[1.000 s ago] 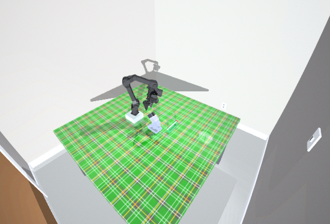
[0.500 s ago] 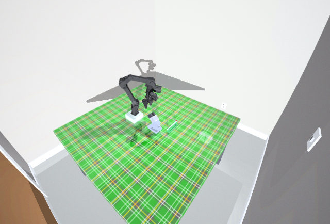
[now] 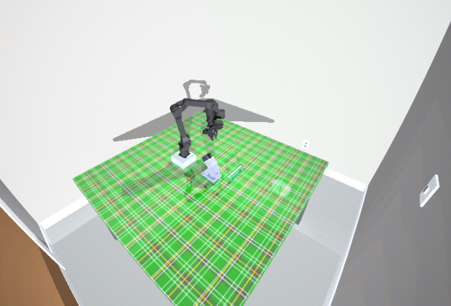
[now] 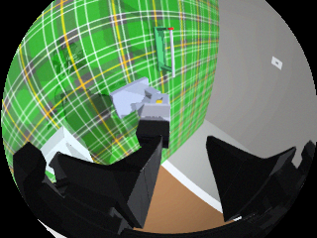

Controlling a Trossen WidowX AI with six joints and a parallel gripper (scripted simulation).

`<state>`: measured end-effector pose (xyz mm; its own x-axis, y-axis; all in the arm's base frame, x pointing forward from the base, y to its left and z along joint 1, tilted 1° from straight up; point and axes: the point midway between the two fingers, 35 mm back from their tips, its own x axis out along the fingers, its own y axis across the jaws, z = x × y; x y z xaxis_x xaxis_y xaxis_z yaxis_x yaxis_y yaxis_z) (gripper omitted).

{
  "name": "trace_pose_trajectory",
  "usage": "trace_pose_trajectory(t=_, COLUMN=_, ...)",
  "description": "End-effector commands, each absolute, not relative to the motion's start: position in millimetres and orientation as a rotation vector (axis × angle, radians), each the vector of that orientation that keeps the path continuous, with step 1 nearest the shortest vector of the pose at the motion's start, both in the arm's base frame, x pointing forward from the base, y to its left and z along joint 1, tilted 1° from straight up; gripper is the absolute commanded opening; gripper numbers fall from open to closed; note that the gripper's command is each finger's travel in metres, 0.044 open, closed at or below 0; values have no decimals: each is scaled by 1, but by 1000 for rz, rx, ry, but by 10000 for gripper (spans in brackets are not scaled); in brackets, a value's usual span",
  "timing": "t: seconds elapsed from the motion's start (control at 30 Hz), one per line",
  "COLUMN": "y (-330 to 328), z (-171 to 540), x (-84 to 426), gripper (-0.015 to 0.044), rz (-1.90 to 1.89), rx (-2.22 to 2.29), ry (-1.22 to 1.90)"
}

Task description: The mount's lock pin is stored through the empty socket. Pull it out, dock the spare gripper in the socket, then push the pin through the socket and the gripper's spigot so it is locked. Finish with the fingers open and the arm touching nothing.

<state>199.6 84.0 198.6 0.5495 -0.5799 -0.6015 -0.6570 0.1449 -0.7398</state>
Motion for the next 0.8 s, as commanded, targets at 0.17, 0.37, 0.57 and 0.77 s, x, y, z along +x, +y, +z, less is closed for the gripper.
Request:
trace_pose_trajectory(t=0.17, y=94, z=188, x=252, gripper=180, rz=335, rx=-1479, ry=1387)
trace_pose_trajectory(t=0.37, y=79, z=168, x=324, gripper=180, rz=663, rx=-1378, ry=1503)
trace_pose_trajectory(t=0.57, y=44, z=148, x=387, gripper=180, rz=902, rx=-1289, ry=1454)
trace_pose_trajectory(t=0.77, y=42, z=146, x=394, gripper=180, rz=939, rx=-1286, ry=1439)
